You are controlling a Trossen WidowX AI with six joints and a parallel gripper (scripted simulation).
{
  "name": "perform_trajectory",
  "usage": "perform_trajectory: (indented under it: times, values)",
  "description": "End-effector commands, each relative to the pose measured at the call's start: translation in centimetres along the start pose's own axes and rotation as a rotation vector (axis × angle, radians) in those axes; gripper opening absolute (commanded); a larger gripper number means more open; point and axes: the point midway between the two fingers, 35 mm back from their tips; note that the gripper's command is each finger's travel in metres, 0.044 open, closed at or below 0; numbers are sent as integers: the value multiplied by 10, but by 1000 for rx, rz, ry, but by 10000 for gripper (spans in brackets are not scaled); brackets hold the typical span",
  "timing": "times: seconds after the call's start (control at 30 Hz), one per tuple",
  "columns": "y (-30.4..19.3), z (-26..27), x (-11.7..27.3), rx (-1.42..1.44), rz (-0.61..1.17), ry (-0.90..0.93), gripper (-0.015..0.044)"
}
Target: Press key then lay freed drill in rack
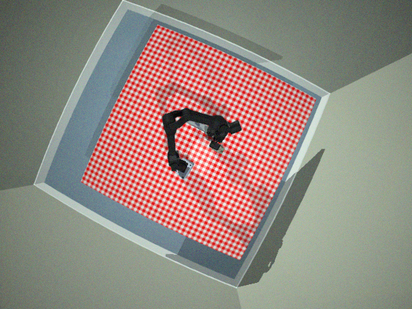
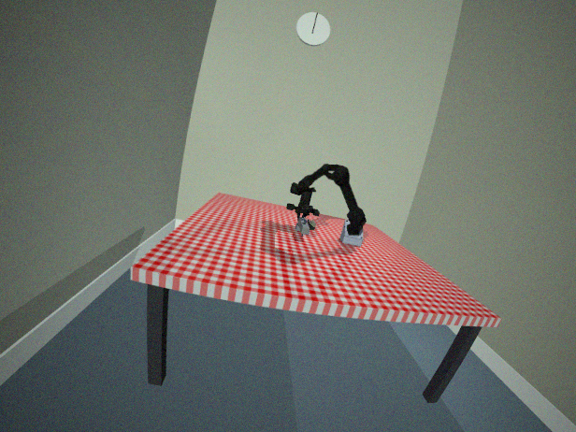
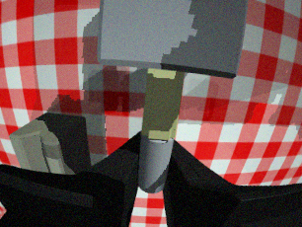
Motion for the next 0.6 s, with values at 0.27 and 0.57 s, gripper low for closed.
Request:
perform_trajectory:
  times: [0.27, 0.57]
  values:
    - [-18, -2, 1, 3, 4, 1, 0]
    - [-20, -1, 1, 2, 1, 0, 105]
Point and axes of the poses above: the point midway between the two fingers, 35 mm back from their tips, its own x axis back along the fingers, its own z axis across the jaws, y = z × x, and after that the axes turned 2 degrees about -x, right-handed
